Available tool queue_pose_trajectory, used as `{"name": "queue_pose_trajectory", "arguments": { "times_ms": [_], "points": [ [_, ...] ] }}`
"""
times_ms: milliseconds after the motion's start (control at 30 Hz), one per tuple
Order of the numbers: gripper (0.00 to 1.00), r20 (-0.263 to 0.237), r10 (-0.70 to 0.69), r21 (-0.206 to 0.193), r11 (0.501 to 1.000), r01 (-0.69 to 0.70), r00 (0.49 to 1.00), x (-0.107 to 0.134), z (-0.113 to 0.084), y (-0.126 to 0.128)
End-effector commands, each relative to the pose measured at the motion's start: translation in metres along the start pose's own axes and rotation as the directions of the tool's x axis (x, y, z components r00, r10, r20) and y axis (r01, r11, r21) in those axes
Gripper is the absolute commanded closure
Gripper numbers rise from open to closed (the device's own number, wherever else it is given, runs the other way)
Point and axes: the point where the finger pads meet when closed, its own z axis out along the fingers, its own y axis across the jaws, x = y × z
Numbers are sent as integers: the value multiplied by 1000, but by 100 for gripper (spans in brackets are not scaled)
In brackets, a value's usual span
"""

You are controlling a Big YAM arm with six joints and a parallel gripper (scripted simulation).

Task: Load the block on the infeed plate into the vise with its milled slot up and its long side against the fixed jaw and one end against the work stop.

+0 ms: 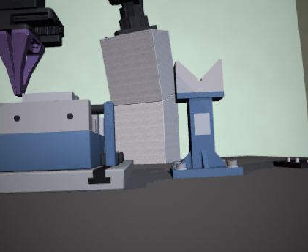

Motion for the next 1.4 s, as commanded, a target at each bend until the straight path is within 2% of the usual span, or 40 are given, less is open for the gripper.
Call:
{"name": "queue_pose_trajectory", "arguments": {
  "times_ms": [0,100,133,300,467,600,1367],
  "points": [
    [100,22,2,7,1000,-3,1000,-10,3,-9],
    [100,20,2,6,1000,-2,1000,-9,4,-9],
    [100,35,2,11,1000,-3,999,-14,-5,-11],
    [100,12,2,4,1000,-2,1000,-6,7,-8],
    [100,39,2,12,1000,-2,999,-16,0,-12],
    [100,17,1,5,1000,-1,1000,-7,8,-9],
    [100,28,1,9,1000,-1,1000,-11,6,-10]
  ]
}}
